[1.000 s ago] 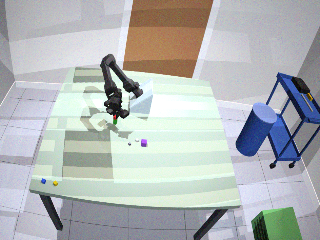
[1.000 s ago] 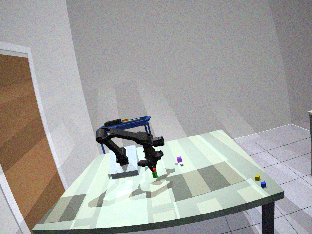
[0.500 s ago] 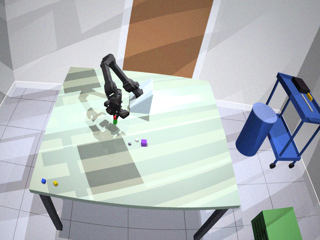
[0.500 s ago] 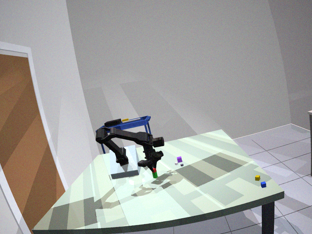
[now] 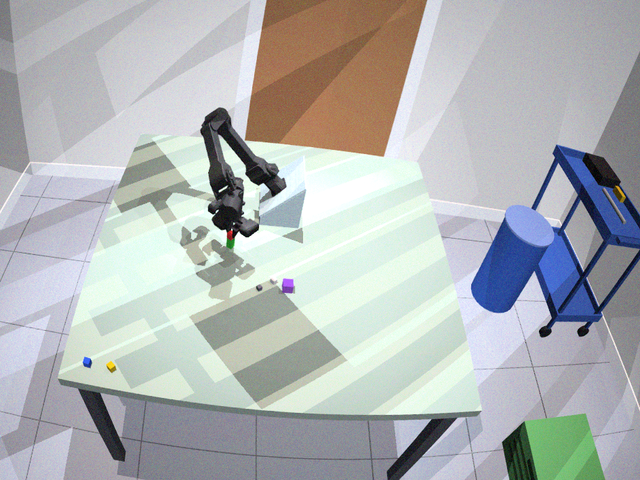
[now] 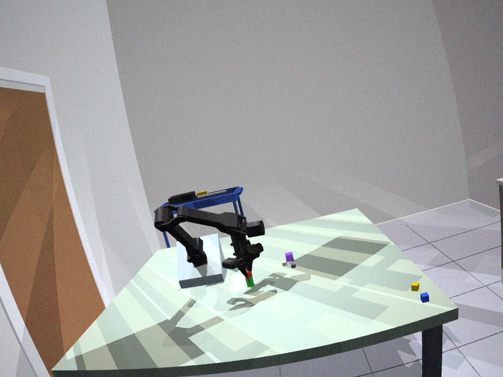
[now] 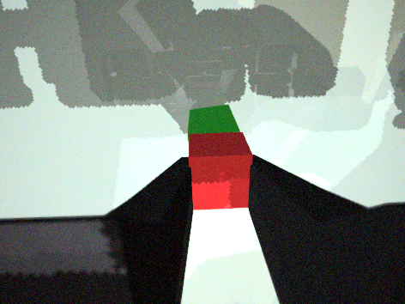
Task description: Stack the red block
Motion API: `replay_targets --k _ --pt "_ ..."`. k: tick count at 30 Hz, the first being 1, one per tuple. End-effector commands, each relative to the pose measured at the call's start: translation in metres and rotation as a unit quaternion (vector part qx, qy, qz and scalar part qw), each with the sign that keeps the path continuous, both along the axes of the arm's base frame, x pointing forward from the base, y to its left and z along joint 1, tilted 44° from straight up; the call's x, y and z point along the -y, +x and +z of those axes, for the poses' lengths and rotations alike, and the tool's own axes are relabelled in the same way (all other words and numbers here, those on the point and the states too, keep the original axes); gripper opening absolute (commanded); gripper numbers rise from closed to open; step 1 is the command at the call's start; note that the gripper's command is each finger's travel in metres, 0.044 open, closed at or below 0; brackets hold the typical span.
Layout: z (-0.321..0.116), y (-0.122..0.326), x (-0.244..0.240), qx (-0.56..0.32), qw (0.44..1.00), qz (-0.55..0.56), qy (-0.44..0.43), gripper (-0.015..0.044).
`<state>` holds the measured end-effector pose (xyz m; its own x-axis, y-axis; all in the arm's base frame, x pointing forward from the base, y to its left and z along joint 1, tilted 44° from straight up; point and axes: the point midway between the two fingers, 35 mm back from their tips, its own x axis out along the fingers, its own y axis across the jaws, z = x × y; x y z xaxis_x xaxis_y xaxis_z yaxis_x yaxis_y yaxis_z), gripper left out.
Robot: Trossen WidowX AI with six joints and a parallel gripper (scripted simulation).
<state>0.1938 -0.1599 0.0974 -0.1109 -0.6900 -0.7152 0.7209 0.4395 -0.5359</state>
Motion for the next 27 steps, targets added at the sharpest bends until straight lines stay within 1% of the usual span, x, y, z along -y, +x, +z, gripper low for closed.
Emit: replay_targets --k 1,13,27 --pt "-0.0001 0.0001 0.0002 0.001 1.0 0.0 0.0 0.0131" --pt "-0.0001 0.0001 0.0002 0.001 1.0 0.0 0.0 0.044" --pt "-0.0001 0.0001 0.0002 0.001 1.0 0.0 0.0 0.044"
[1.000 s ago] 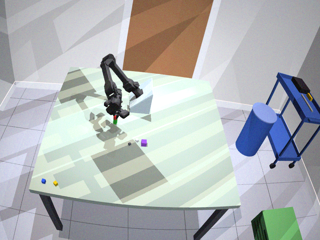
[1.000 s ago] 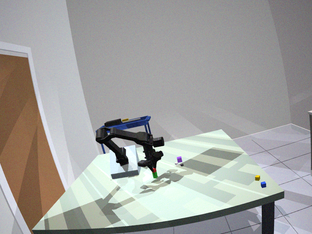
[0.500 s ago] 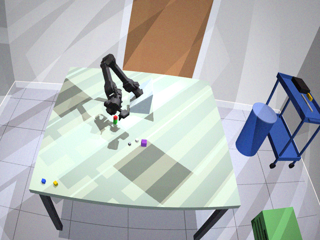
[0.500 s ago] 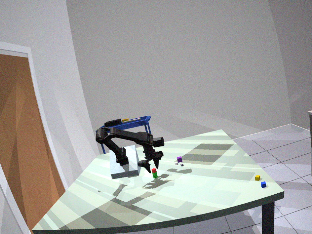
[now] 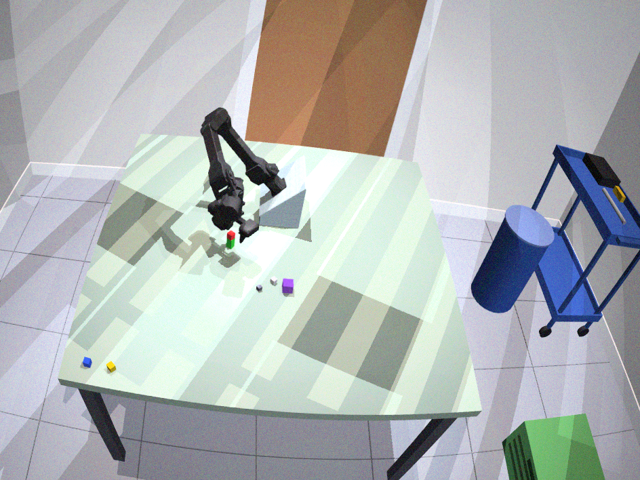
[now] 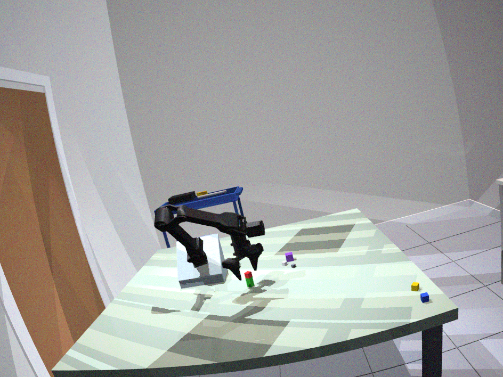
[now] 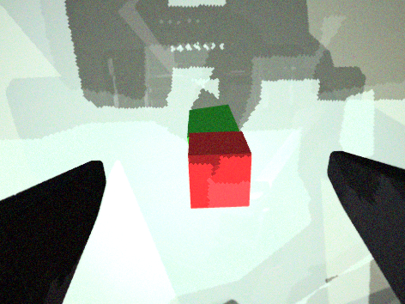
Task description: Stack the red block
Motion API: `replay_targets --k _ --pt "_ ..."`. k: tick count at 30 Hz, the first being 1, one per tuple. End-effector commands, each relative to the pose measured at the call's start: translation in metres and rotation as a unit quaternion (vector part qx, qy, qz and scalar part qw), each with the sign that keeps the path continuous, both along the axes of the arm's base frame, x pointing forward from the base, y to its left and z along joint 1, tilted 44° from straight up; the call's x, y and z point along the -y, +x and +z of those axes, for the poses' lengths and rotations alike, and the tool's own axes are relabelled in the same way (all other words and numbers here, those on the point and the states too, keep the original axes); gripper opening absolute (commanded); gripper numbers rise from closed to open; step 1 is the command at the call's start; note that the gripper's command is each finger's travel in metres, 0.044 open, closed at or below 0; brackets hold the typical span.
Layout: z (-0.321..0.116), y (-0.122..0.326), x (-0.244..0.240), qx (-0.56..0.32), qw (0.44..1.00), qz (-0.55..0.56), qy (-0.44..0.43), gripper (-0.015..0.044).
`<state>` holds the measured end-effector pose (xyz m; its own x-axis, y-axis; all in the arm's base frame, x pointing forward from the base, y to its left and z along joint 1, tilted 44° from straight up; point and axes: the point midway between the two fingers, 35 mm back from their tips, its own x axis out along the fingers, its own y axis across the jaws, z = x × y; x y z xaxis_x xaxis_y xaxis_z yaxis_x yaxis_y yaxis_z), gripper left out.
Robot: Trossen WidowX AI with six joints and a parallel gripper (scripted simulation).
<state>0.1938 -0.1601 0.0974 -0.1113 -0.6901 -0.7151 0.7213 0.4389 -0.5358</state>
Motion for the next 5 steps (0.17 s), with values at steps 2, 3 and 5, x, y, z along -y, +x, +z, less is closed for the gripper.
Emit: replay_targets --k 2,3,5 --pt "-0.0001 0.0002 0.0001 0.001 1.0 0.0 0.0 0.044" --pt "-0.0001 0.0002 0.0001 0.001 1.0 0.0 0.0 0.044" --pt "-0.0001 0.0002 0.0001 0.001 1.0 0.0 0.0 0.044"
